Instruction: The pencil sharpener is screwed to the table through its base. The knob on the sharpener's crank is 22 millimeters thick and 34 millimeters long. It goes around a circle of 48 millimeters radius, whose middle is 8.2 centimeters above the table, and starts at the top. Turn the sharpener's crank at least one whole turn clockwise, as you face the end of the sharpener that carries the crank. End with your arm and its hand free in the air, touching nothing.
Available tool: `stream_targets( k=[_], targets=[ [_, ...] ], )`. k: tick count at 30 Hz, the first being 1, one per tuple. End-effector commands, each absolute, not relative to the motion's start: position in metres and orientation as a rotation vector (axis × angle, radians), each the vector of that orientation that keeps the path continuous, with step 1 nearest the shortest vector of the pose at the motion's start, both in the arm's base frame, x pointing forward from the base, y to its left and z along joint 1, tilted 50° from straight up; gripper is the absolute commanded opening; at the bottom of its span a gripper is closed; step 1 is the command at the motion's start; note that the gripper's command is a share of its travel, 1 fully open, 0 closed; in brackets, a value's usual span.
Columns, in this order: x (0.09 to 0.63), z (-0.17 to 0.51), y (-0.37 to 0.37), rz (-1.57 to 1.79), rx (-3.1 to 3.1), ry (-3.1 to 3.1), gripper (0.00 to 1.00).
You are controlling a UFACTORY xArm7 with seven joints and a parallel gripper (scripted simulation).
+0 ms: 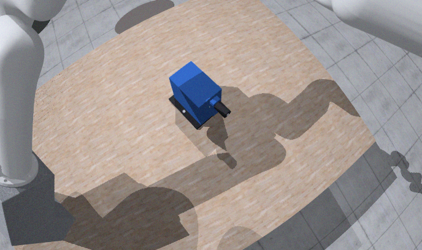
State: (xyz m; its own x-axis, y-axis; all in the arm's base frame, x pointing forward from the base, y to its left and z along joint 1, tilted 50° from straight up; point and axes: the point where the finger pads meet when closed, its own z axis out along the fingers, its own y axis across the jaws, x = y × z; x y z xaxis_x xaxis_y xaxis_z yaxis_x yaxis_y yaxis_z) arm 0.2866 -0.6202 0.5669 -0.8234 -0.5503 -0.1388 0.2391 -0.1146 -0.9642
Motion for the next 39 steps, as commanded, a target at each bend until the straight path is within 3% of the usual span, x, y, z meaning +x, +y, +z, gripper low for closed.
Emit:
stream_targets(
  k=[1,19,29,39],
  targets=[
    [0.284,0.569,-0.621,-1.988,-0.34,1.641,1.0],
    [0.285,0.568,-0.621,-1.987,-0.346,1.641,1.0],
    [0.35,0.521,-0.575,-1.858,-0.676,1.634,1.0],
    [0.35,0.521,-0.575,-1.857,-0.678,1.634,1.0]
  ],
)
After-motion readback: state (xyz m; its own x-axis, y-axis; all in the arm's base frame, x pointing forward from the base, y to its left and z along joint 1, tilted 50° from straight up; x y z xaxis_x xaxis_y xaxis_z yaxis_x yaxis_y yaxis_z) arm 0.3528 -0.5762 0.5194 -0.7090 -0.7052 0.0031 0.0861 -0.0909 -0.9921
